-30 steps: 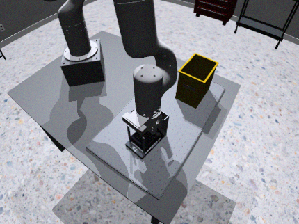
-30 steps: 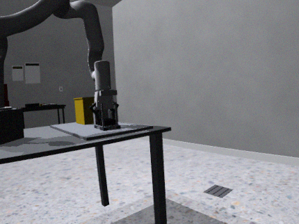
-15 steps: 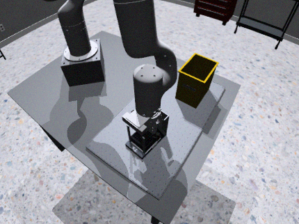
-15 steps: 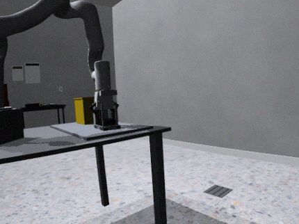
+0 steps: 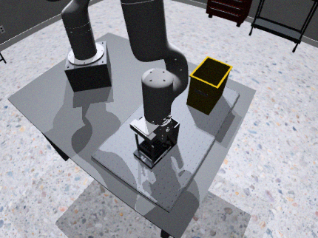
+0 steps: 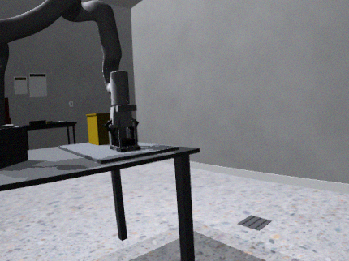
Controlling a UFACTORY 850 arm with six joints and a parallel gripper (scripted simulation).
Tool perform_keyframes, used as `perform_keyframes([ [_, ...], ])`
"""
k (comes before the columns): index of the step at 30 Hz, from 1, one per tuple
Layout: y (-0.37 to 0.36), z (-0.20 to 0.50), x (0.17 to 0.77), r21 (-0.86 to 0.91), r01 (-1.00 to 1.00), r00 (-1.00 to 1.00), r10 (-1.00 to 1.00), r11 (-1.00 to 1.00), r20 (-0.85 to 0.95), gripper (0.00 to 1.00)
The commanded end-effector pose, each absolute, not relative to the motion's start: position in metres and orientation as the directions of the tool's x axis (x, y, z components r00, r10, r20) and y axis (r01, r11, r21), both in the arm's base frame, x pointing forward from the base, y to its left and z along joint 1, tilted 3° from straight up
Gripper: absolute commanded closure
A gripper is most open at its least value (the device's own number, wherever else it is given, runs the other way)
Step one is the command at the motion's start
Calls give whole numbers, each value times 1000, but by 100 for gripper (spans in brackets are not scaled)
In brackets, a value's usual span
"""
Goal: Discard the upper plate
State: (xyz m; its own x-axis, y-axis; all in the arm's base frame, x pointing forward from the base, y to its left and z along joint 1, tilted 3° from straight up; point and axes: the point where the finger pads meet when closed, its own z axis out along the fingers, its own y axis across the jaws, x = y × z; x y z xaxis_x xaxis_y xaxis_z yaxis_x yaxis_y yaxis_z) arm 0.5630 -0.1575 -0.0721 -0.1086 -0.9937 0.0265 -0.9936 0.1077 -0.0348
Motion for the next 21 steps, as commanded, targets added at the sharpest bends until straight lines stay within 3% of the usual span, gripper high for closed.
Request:
perform_keyframes([
  [1, -158, -71, 564, -37, -994, -109, -994, 108, 27, 100],
  [21, -157, -60, 564, -37, -994, -109, -994, 108, 27, 100],
])
